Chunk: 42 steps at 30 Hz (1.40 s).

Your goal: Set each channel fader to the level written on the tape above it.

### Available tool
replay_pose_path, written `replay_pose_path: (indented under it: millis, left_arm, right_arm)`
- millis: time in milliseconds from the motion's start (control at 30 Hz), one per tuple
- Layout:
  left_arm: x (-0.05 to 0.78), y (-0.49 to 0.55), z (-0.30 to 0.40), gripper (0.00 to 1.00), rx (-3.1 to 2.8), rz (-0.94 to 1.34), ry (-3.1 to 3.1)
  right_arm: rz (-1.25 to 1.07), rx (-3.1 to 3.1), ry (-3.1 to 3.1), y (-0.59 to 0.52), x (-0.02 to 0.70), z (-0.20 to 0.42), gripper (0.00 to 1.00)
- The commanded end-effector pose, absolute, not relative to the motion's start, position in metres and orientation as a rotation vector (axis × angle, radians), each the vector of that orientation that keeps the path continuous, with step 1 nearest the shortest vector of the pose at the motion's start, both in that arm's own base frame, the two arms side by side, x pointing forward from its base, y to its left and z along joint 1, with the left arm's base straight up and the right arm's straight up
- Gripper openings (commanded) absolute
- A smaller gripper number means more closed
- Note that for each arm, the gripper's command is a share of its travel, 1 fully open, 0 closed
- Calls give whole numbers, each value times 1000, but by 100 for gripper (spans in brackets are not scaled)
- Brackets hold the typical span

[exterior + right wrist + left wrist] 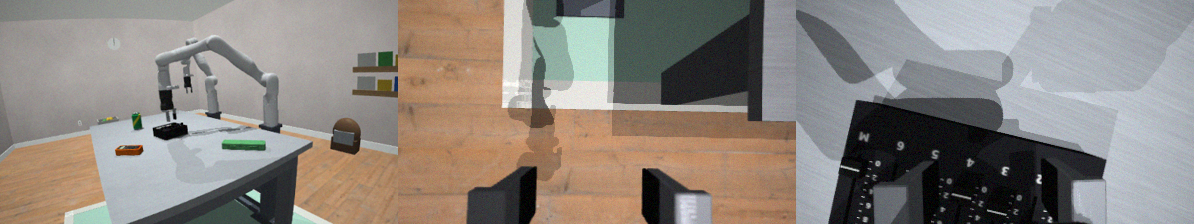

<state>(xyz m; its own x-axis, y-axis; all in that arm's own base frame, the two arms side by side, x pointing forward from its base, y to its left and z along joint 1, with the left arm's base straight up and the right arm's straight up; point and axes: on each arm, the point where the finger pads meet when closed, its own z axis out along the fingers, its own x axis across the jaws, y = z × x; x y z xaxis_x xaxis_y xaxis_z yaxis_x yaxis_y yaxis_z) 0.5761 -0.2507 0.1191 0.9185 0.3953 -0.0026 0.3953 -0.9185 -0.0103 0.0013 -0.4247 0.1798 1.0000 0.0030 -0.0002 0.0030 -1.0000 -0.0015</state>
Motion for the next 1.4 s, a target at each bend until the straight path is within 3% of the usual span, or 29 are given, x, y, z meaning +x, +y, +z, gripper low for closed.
replay_pose_path:
  millis: [0, 1167, 1200, 1367]
  left_arm:
    - [578, -251, 120, 100, -3083, 5, -568]
    - [585, -251, 116, 100, -3133, 0, -230]
    - [585, -251, 116, 0, -3133, 0, -230]
    - [585, -251, 116, 0, -3133, 0, -230]
  right_arm:
    - [0, -3142, -5, -425, 1, 180, 100]
    - [0, -3142, -5, -425, 1, 180, 100]
    - [0, -3142, -5, -425, 1, 180, 100]
    - [0, -3142, -5, -425, 1, 180, 100]
